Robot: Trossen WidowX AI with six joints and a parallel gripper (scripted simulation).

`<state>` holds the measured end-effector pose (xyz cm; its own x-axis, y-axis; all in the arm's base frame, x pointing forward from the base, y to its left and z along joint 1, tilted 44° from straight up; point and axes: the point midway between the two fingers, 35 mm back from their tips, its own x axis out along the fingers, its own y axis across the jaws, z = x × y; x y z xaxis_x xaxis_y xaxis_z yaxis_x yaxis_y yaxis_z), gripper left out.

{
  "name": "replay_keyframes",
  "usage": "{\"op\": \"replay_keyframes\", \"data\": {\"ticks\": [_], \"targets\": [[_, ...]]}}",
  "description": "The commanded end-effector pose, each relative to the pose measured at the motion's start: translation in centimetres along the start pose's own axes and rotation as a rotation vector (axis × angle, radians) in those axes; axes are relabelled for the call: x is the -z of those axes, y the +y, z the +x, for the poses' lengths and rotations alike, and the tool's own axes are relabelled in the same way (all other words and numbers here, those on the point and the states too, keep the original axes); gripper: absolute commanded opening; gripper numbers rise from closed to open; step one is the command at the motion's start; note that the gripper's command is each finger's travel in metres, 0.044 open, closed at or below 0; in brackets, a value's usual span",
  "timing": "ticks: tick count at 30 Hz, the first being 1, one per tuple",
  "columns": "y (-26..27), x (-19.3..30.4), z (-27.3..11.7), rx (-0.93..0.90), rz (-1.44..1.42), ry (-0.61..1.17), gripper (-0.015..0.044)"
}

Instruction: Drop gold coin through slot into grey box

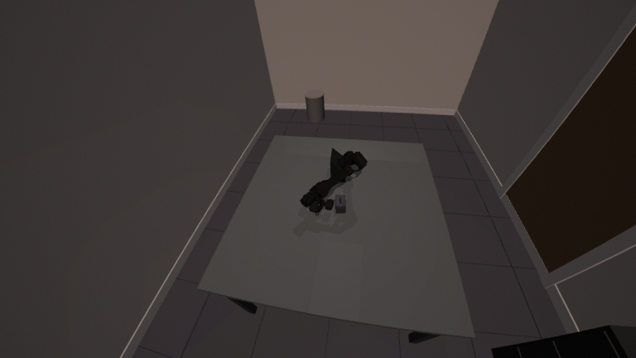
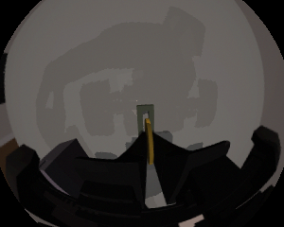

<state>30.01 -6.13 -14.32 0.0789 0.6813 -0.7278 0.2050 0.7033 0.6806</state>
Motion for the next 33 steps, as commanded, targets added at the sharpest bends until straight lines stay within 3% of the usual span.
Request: {"op": "replay_keyframes", "data": {"ticks": [1,10,33], "targets": [[0.0,0.0,0.1,-0.001,0.006,0.000,0.0000],[-0.1,0.0,-0.4,0.008,0.046,-0.011,0.0000],[-0.2,-0.3,-6.0,0.009,0.023,-0.005,0.0000]]}}
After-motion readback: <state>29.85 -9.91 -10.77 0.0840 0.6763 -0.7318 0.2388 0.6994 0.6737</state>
